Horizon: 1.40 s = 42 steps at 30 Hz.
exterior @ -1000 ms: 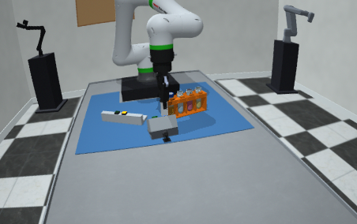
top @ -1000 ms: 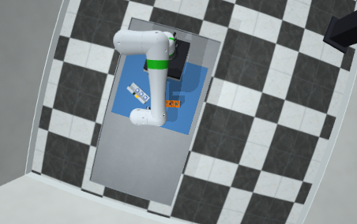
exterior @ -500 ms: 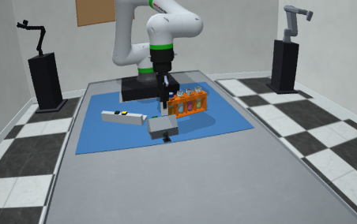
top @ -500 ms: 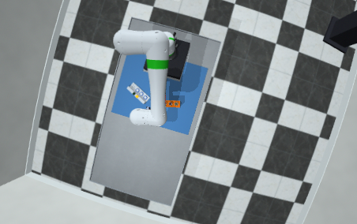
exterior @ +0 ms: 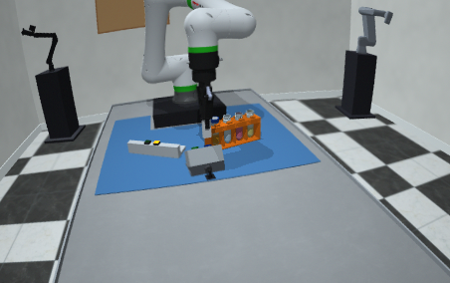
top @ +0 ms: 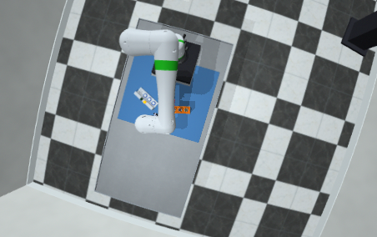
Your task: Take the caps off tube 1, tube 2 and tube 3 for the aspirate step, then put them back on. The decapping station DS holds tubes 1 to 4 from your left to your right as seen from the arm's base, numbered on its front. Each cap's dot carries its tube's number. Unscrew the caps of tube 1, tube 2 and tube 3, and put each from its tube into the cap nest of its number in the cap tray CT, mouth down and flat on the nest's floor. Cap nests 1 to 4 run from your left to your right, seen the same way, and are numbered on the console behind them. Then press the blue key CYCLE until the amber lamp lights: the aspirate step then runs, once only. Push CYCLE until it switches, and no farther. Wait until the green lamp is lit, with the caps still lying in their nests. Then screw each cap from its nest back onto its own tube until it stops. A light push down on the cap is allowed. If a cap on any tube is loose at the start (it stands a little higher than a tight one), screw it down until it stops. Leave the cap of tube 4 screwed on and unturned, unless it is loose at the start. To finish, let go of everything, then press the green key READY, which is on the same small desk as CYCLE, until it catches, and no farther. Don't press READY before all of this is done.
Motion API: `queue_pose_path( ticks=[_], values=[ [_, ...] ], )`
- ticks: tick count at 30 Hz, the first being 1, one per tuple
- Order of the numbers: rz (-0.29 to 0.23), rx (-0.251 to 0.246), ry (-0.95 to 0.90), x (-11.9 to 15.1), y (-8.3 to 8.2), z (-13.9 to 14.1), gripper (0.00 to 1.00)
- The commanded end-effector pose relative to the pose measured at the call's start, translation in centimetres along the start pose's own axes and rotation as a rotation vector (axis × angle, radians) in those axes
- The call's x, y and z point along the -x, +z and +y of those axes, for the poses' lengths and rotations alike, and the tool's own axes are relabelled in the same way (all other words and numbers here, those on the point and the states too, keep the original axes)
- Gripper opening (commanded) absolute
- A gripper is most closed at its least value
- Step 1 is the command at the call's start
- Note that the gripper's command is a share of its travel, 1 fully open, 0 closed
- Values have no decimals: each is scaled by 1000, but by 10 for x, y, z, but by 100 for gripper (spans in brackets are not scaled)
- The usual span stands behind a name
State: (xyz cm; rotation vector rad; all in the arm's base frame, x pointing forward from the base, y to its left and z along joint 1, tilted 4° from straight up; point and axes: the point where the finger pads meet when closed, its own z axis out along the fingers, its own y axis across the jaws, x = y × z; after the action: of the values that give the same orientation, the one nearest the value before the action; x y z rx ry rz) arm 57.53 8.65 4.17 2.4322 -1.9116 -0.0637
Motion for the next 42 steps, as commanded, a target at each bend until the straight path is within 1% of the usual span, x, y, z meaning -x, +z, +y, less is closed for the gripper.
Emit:
queue_pose_path(
  ticks=[1,2,4,5,6,8,9,10,11,12,13,16,19,21,22,23,24,26,27,29,30,31,33,42],
  values=[
    [0,0,0,0,0,0,0],
    [0,0,-83,-7,0,4,100],
    [0,0,-250,-21,0,13,100],
    [0,0,-250,-21,0,13,100],
    [0,0,-323,-28,0,18,100],
    [0,0,-333,-28,0,18,100],
    [0,0,-417,-35,1,22,100],
    [0,0,-417,-35,1,22,100],
    [0,0,-500,-42,1,27,100],
    [0,0,-500,-42,1,27,100],
    [0,0,-583,-49,1,31,100],
    [0,0,-583,-49,1,31,100],
    [1,0,-815,-70,1,44,100],
    [0,0,-833,-70,1,44,100],
    [0,0,-917,-78,2,49,100],
    [0,0,-917,-78,2,49,100],
    [0,0,-1000,-85,2,53,100],
    [0,0,-1010,-99,2,62,100],
    [0,0,-1010,-99,2,62,100],
    [0,0,-1010,-113,2,71,100],
    [0,0,-1010,-113,2,71,100],
    [0,0,-1010,-120,3,75,100],
    [0,0,-1010,-120,3,75,100],
    [0,0,-1010,-183,4,115,100]
  ],
)
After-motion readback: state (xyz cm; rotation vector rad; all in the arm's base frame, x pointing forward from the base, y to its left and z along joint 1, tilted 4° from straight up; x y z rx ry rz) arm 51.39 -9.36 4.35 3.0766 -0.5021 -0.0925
